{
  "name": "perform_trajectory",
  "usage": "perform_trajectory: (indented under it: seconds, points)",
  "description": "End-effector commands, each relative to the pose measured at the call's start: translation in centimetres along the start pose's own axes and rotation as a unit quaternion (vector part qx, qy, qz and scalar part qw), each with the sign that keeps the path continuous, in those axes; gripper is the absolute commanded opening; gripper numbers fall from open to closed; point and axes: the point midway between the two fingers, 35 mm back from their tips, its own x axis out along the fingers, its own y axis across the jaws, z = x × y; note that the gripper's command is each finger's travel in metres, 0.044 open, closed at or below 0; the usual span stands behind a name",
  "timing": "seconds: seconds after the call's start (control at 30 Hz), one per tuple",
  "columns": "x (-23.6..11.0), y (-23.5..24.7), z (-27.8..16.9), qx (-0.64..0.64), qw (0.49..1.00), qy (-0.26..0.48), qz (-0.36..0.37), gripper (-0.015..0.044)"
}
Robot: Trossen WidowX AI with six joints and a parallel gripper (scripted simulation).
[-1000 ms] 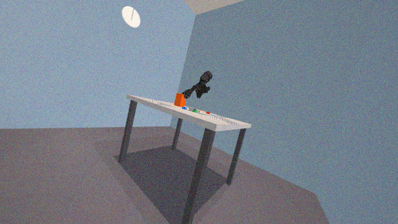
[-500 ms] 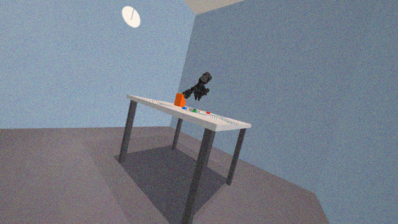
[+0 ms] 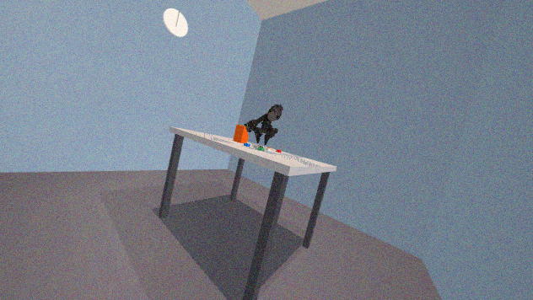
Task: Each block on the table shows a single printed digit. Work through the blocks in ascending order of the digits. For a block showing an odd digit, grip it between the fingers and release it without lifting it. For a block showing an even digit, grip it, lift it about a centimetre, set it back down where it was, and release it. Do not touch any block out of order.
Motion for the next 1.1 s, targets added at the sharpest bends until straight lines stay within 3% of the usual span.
perform_trajectory:
  seconds: [0.0,0.67,1.0,1.07]
  points:
    - [0.5,0.0,-0.1,0.003,1.0,-0.002,0.002,0.04]
    - [3.4,0.1,-0.1,0.003,1.0,-0.002,0.003,0.04]
    - [3.4,0.1,-0.1,0.003,1.0,-0.002,0.003,0.0138]
    - [3.4,0.1,-0.1,0.003,1.0,-0.002,0.003,0.012]
